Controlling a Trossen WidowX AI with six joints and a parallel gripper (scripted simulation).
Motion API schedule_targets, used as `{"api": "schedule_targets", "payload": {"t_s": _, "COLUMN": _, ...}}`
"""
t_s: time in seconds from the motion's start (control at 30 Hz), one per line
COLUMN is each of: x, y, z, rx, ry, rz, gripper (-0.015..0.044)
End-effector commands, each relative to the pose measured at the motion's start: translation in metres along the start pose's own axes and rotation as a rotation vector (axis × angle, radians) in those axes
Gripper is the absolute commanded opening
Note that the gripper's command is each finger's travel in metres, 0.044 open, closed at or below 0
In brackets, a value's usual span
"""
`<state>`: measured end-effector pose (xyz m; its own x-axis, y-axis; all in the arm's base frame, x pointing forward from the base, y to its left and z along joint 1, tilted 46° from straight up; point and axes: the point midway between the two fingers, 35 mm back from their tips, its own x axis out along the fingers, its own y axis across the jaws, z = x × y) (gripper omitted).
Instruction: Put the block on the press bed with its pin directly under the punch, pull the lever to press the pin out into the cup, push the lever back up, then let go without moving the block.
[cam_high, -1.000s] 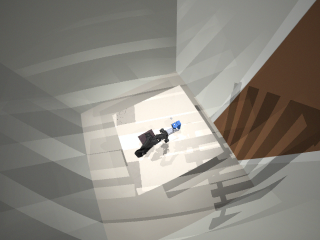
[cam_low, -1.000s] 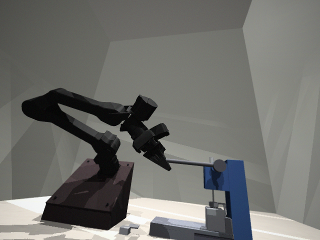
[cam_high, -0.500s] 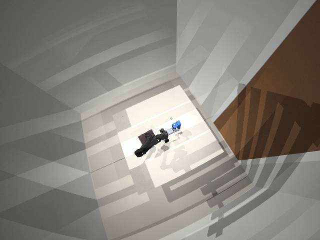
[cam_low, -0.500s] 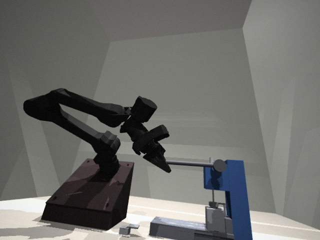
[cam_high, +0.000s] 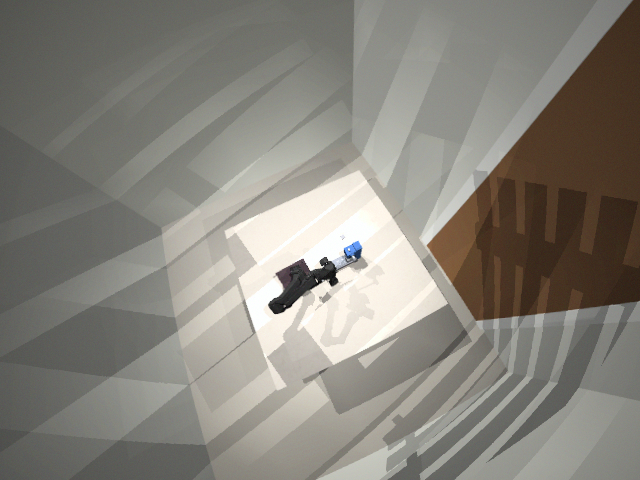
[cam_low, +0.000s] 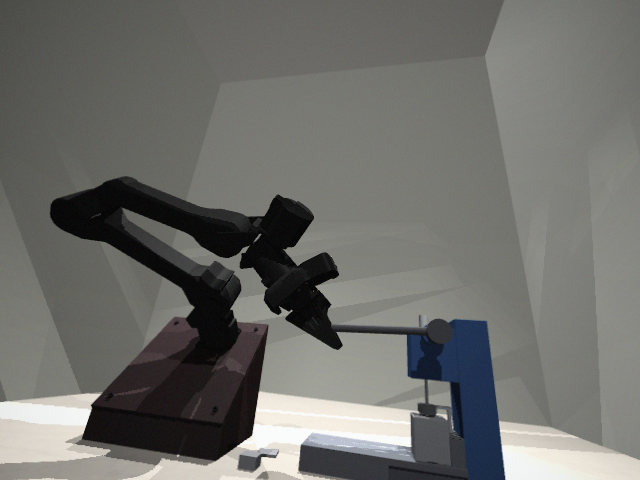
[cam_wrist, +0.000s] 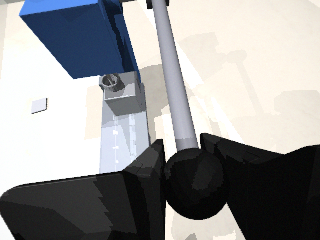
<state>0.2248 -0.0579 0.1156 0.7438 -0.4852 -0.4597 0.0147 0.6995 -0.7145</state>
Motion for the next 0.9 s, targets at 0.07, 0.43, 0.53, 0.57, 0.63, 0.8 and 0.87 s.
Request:
{"api": "schedule_targets", "payload": {"t_s": 0.07, "x": 0.0018, "y": 0.0011, "z": 0.0002, "rx": 0.0, "ry": -0.007, "rz": 0.007, "gripper": 0.0}}
{"api": "schedule_targets", "payload": {"t_s": 0.43, "x": 0.0046, "y": 0.0011, "z": -0.0019, "rx": 0.0, "ry": -0.007, "rz": 0.007, "gripper": 0.0}}
{"api": "schedule_targets", "payload": {"t_s": 0.53, "x": 0.0054, "y": 0.0011, "z": -0.0024, "rx": 0.0, "ry": -0.007, "rz": 0.007, "gripper": 0.0}}
{"api": "schedule_targets", "payload": {"t_s": 0.57, "x": 0.0057, "y": 0.0011, "z": -0.0026, "rx": 0.0, "ry": -0.007, "rz": 0.007, "gripper": 0.0}}
{"api": "schedule_targets", "payload": {"t_s": 0.63, "x": 0.0062, "y": 0.0011, "z": -0.003, "rx": 0.0, "ry": -0.008, "rz": 0.007, "gripper": 0.0}}
{"api": "schedule_targets", "payload": {"t_s": 0.8, "x": 0.0075, "y": 0.001, "z": -0.0039, "rx": 0.0, "ry": -0.008, "rz": 0.007, "gripper": 0.0}}
{"api": "schedule_targets", "payload": {"t_s": 0.87, "x": 0.0081, "y": 0.001, "z": -0.0042, "rx": 0.0, "ry": -0.008, "rz": 0.007, "gripper": 0.0}}
